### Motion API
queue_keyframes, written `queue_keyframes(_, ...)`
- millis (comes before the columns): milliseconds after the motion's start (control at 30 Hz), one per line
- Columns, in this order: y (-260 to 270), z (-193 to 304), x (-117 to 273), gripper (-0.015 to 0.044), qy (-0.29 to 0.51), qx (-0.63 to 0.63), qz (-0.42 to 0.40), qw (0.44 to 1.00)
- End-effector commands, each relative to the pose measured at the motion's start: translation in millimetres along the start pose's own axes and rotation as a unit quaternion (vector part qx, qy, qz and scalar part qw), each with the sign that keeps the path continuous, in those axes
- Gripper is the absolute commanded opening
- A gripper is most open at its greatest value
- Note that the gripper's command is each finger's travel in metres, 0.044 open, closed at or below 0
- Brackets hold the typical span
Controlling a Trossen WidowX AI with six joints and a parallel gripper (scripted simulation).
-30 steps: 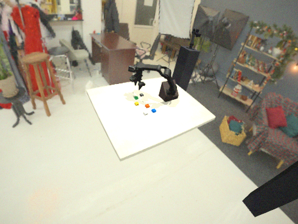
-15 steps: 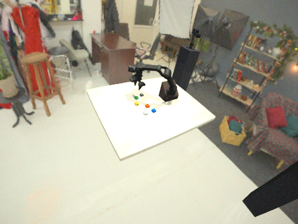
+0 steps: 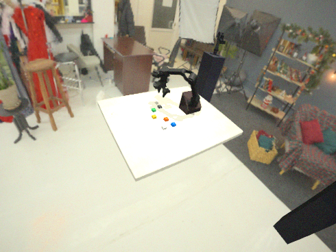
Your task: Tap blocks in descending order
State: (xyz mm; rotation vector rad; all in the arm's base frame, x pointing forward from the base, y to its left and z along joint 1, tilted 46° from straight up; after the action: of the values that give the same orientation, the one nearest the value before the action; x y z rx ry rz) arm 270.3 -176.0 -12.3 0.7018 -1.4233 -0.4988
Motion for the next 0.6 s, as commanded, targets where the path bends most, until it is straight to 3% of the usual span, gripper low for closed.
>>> queue_keyframes(0,1.5,6.9,-4.0,0.0400,0.006,0.010,0.000,1.000)
queue_keyframes(67,0.8,5.9,-14.7,0.0348,0.005,0.011,0.001,1.000)
queue_keyframes(233,1.9,7.2,-82.9,0.0216,0.005,0.011,-0.001,1.000)
queue_keyframes(467,2.2,7.5,-85.4,0.0032,0.005,0.011,-0.001,1.000)
queue_keyframes(567,2.2,7.5,-85.4,0.0020,0.005,0.011,-0.001,1.000)
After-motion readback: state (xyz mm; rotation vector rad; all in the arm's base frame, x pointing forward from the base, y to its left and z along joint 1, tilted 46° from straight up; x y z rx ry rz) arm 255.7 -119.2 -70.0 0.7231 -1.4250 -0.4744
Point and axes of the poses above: the point midway between the two fingers, 35 mm back from their tips, its own x axis back along the fingers, its own y axis across the jaws, z = x × y, the point moved 7 cm from there along x, back along the fingers
